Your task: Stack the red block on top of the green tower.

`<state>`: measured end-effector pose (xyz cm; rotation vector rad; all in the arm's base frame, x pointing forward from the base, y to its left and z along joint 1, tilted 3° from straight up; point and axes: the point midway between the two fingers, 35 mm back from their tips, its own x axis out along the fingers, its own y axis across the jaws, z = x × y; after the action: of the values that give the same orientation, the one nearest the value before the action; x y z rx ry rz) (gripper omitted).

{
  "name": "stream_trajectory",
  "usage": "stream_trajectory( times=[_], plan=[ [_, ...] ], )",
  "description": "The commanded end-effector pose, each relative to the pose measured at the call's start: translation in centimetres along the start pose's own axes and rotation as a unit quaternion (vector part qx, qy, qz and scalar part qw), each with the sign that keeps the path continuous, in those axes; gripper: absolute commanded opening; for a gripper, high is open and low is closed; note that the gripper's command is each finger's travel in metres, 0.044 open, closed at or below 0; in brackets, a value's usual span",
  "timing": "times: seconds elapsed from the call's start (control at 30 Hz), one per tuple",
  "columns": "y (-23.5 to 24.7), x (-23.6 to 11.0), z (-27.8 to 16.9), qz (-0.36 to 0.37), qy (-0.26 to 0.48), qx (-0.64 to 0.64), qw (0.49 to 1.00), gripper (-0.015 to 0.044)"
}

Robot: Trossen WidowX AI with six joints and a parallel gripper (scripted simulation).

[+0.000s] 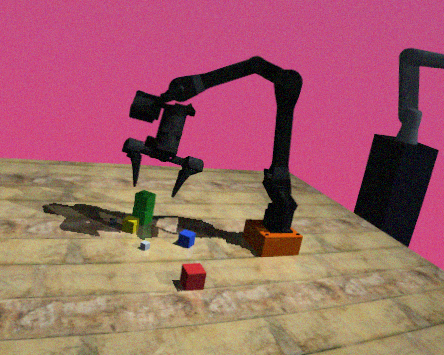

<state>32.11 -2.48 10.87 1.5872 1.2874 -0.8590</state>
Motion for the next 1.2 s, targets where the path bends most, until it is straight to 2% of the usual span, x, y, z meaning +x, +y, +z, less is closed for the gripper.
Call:
stream_trajectory(
  times=[0.0, 0.2, 0.47, 0.73, 1.07, 1.17],
  plan=[
    [-0.3, 1.2, -2.1, -0.031, -0.015, -0.097, 0.995, 0.0440],
    [-1.0, 2.9, -5.4, -0.074, -0.029, -0.234, 0.969, 0.0440],
    [-2.4, 4.8, -9.6, -0.125, -0.041, -0.402, 0.906, 0.0440],
    [-4.4, 6.4, -13.6, -0.170, -0.047, -0.554, 0.813, 0.0440],
    [-7.4, 7.8, -18.2, -0.213, -0.053, -0.718, 0.661, 0.0440],
    [-7.6, 7.9, -18.4, -0.216, -0.054, -0.727, 0.649, 0.0440]
  ],
)
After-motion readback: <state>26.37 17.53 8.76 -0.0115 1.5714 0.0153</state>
